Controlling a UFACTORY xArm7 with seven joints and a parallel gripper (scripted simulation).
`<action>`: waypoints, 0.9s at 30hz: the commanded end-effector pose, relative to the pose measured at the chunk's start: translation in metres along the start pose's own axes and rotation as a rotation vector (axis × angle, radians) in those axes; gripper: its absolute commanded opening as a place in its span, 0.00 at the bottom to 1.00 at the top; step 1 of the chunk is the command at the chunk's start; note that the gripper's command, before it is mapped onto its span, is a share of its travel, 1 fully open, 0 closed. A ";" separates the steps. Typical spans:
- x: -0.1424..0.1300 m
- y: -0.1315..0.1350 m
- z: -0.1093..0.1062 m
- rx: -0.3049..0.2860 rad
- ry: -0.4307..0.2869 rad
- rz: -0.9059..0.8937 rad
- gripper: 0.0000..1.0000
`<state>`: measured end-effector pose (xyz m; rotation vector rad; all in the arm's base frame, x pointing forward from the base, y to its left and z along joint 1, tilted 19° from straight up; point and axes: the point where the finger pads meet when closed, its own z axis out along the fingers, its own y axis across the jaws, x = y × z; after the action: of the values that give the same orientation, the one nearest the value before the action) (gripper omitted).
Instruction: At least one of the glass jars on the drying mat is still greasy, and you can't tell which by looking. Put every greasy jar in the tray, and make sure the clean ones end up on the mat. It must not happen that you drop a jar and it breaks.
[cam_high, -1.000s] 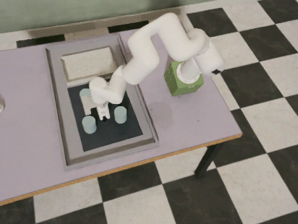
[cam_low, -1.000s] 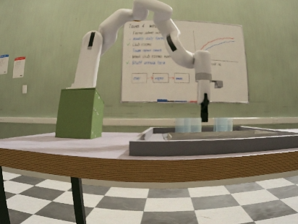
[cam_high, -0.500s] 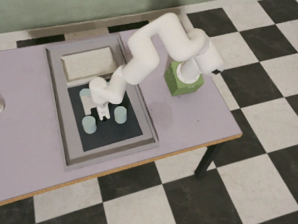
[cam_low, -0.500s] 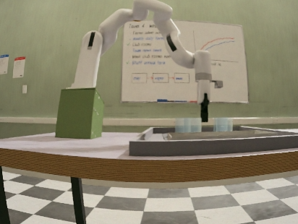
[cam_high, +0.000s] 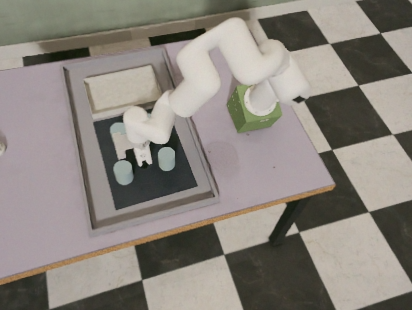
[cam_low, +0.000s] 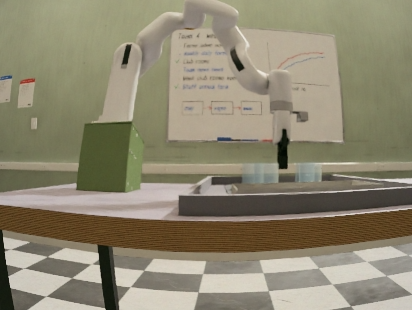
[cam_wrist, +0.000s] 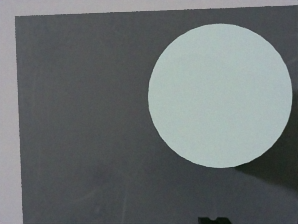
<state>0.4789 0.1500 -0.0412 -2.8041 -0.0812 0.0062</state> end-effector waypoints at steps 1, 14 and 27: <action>0.002 0.000 -0.002 0.000 0.006 0.000 0.00; 0.002 0.000 -0.048 0.000 0.006 0.000 0.00; 0.001 0.016 -0.078 0.000 0.006 0.000 0.00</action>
<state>0.4805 0.1238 0.0249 -2.8036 -0.0814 0.0040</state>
